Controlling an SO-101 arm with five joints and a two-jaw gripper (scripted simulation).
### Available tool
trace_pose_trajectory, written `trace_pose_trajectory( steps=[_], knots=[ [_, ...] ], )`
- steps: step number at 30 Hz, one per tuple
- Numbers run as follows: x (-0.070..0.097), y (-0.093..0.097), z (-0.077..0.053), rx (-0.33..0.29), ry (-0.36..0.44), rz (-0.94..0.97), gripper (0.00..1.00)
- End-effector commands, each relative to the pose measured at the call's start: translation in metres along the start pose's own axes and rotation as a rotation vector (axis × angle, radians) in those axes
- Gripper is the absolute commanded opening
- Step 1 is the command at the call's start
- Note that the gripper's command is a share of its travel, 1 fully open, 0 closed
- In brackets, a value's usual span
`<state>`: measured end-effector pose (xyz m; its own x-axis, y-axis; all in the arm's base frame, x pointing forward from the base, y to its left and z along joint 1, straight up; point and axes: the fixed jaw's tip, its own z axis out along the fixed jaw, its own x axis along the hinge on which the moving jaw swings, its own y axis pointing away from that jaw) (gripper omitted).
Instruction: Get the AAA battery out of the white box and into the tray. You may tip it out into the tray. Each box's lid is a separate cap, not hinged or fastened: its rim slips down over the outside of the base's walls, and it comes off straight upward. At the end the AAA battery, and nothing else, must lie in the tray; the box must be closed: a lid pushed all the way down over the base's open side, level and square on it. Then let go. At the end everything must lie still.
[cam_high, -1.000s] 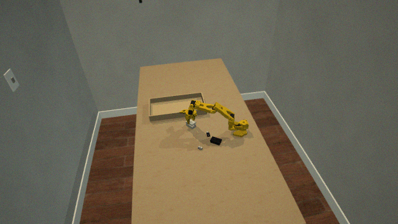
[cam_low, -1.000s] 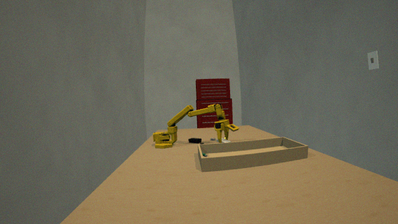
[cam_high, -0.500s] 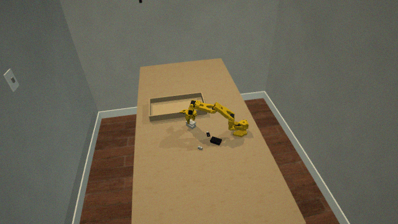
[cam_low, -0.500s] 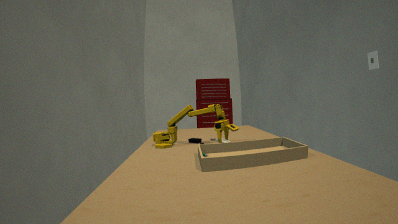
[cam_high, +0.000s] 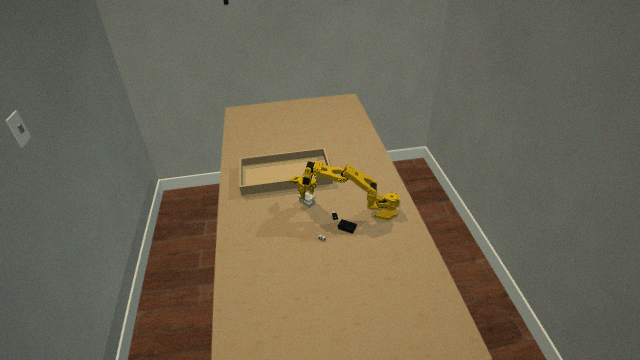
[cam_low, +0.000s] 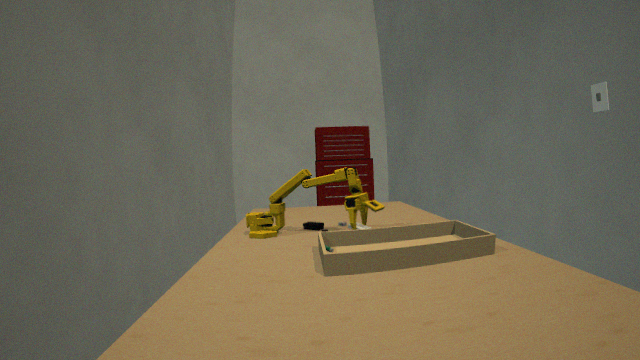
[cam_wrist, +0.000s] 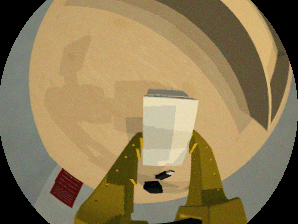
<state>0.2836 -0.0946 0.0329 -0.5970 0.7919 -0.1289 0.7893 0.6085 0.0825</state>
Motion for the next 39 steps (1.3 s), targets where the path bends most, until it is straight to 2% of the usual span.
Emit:
trace_pose_trajectory(
  steps=[1,39],
  knots=[
    [-0.0046,0.0035,-0.0102,-0.024,-0.036,-0.011,0.20],
    [-0.0040,0.0029,-0.0036,-0.017,-0.025,-0.009,0.20]
  ],
)
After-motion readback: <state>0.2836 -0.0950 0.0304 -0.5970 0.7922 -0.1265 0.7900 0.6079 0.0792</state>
